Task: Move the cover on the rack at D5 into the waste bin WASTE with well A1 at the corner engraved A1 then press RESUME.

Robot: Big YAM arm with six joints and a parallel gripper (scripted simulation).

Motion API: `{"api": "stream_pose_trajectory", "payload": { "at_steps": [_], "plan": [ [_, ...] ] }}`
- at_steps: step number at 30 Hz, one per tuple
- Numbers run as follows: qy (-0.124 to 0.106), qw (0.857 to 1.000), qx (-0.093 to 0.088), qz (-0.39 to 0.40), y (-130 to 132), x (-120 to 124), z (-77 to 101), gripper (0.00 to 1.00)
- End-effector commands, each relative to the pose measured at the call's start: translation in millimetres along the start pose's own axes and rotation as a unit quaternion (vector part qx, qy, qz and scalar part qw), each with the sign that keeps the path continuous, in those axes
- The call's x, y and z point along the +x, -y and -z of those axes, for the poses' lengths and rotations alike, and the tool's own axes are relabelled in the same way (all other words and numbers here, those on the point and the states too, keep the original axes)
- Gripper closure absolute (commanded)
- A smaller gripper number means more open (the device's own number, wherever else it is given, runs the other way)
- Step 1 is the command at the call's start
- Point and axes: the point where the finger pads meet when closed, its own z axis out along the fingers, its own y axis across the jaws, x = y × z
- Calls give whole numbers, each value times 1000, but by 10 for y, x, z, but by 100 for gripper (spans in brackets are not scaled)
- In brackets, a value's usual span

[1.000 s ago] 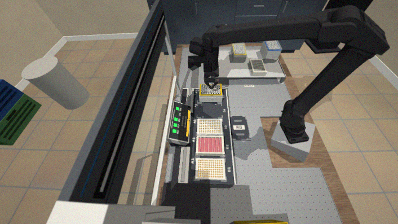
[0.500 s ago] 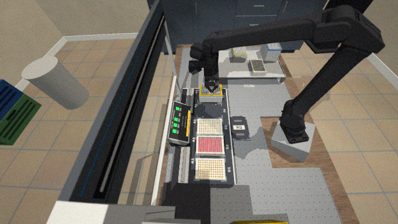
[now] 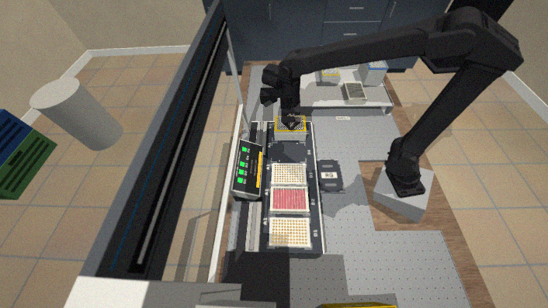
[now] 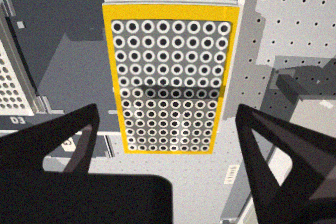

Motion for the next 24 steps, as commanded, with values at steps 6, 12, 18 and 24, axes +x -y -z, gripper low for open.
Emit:
{"api": "stream_pose_trajectory", "payload": {
  "at_steps": [6,12,18,24],
  "plan": [
    [8,1000,5,1,76,-69,-93,0],
    [14,1000,8,1,92,-100,-143,0],
    [6,1000,4,0,66,-50,-277,0],
    [4,1000,2,1,54,-31,-394,0]
  ]
}}
